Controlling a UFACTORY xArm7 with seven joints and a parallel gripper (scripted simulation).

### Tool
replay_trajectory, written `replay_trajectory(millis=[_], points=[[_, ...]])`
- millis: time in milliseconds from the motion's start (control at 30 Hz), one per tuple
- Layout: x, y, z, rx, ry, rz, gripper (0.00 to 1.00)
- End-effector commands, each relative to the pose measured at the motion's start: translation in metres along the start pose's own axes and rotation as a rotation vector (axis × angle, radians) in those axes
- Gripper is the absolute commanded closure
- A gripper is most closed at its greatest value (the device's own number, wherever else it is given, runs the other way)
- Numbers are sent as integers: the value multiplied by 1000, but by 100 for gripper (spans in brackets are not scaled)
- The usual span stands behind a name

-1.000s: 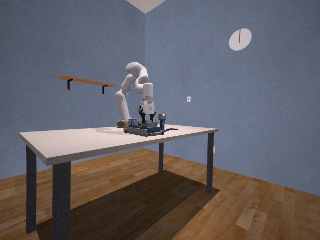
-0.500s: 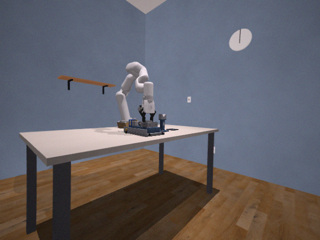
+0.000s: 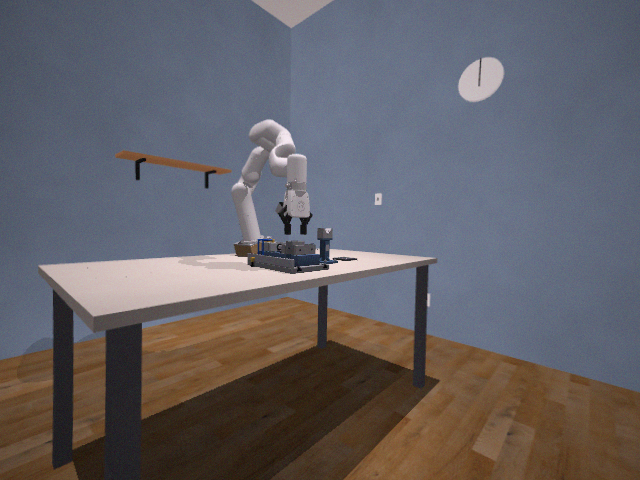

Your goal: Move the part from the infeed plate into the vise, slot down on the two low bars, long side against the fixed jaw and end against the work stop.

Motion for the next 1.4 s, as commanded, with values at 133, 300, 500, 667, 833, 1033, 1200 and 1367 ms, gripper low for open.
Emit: replay_trajectory(millis=[133,300,500,667,833,1033,1200,1367], points=[[1,0,25,0,-4,0,19],[1,0,30,0,-4,0,19],[1,0,35,0,-4,0,19],[1,0,36,0,-4,0,100],[1,0,36,0,-4,0,100],[1,0,36,0,-4,0,100],[1,0,36,0,-4,0,100],[1,0,36,0,-4,0,100]])
Point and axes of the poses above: the point where the finger pads meet when closed, its own z axis back along the fingers, its own y axis across the jaws, x = y × z, the point moved 2 cm from there along z, back along the fingers, and after that the axes turned 7 degrees about -z, right-handed, at the moved point
